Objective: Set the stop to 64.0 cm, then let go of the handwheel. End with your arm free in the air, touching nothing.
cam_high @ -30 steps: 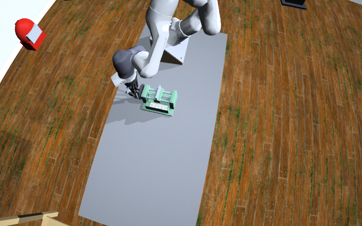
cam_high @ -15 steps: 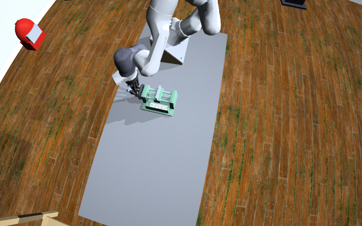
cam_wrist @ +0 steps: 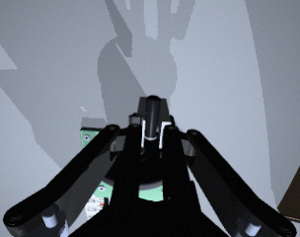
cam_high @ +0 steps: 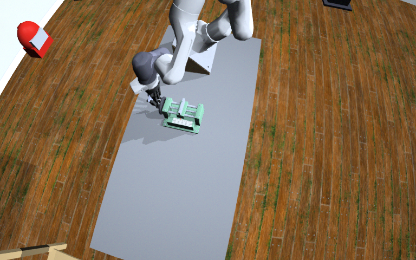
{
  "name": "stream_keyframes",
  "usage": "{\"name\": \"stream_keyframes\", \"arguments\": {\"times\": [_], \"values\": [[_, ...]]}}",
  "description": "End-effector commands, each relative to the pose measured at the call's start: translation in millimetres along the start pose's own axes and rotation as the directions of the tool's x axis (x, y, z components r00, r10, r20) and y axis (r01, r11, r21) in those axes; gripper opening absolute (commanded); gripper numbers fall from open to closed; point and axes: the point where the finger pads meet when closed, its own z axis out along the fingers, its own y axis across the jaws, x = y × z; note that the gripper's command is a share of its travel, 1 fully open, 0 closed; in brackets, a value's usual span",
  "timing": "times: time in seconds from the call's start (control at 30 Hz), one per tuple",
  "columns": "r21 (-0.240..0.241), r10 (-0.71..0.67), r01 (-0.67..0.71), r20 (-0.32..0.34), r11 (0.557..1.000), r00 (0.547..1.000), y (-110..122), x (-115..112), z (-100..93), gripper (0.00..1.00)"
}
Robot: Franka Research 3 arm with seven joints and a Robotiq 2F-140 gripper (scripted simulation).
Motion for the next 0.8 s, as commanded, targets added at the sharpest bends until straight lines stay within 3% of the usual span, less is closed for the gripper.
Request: {"name": "stream_keyframes", "arguments": {"times": [0.0, 0.77], "values": [[-0.002, -0.007, 0.007, -0.001, 1.000, 1.000, 7, 1, -3.3, 0.04], [-0.002, -0.007, 0.007, -0.001, 1.000, 1.000, 19, 1, -40.3, 0.04]]}}
